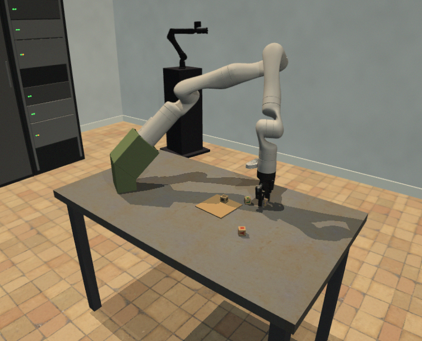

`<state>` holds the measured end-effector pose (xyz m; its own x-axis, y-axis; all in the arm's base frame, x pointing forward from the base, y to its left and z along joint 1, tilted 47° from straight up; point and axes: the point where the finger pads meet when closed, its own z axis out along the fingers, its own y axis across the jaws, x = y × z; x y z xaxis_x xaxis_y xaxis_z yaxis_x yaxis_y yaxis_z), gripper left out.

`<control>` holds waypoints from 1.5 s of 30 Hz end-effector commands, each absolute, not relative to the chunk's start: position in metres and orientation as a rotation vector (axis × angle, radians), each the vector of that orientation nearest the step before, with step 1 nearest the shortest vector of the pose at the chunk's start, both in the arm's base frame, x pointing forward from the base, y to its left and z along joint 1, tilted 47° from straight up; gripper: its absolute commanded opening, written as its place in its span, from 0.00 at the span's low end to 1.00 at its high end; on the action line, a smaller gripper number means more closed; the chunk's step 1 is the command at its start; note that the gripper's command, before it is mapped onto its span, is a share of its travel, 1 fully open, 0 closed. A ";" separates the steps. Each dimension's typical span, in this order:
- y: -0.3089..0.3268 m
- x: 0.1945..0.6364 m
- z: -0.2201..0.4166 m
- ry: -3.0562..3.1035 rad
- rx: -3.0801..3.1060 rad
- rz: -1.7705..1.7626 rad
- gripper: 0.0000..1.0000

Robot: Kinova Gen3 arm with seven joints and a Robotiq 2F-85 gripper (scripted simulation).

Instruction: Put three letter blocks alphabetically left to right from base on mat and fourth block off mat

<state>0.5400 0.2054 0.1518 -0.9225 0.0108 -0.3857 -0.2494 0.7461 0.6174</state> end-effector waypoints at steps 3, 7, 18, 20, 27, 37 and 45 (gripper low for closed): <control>0.205 0.540 0.152 2.578 -0.182 0.986 0.41; 0.205 0.540 0.152 2.578 -0.182 0.986 0.41; 0.205 0.540 0.152 2.578 -0.182 0.986 0.21; 0.205 0.540 0.152 2.578 -0.182 0.986 0.21; 0.205 0.540 0.152 2.578 -0.182 0.986 0.21; 0.205 0.540 0.152 2.578 -0.182 0.986 0.21; 0.205 0.540 0.152 2.578 -0.182 0.986 0.21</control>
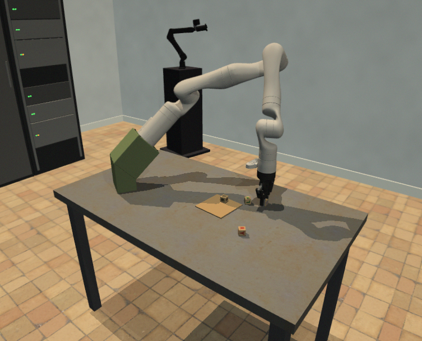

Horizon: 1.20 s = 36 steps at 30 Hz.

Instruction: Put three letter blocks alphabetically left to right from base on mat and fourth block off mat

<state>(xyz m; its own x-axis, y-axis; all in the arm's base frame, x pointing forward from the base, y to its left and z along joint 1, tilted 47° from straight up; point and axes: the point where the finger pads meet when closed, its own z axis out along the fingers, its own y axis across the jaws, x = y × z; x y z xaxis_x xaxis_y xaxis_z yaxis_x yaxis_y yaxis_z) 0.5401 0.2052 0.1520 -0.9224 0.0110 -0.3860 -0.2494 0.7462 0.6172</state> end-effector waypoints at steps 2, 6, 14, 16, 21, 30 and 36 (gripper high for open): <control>0.205 0.540 0.152 2.578 -0.182 0.986 0.21; 0.205 0.540 0.152 2.578 -0.182 0.986 0.21; 0.189 0.534 0.168 2.578 -0.182 0.986 0.21; 0.180 0.530 0.178 2.578 -0.182 0.986 0.21; 0.165 0.523 0.194 2.578 -0.182 0.986 0.21; 0.138 0.511 0.221 2.578 -0.182 0.986 0.21; 0.138 0.511 0.221 2.578 -0.182 0.986 0.21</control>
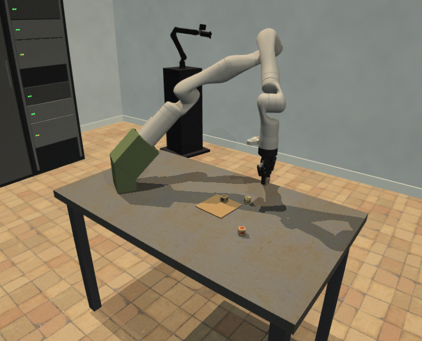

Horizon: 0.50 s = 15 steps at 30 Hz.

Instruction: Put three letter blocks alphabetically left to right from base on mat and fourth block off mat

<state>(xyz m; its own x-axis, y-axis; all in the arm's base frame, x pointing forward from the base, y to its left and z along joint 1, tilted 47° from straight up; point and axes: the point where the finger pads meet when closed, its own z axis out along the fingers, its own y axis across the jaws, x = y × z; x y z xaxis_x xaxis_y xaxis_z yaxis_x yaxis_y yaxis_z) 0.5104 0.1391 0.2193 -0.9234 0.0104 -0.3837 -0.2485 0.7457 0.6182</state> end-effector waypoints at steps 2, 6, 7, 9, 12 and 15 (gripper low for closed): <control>0.138 0.511 0.221 2.578 -0.182 0.986 0.21; 0.138 0.511 0.221 2.579 -0.180 0.986 0.21; 0.138 0.511 0.220 2.580 -0.176 0.988 0.21; 0.136 0.510 0.218 2.587 -0.153 0.994 0.21; 0.132 0.506 0.212 2.608 -0.075 1.017 0.21; 0.124 0.499 0.201 2.641 0.065 1.055 0.21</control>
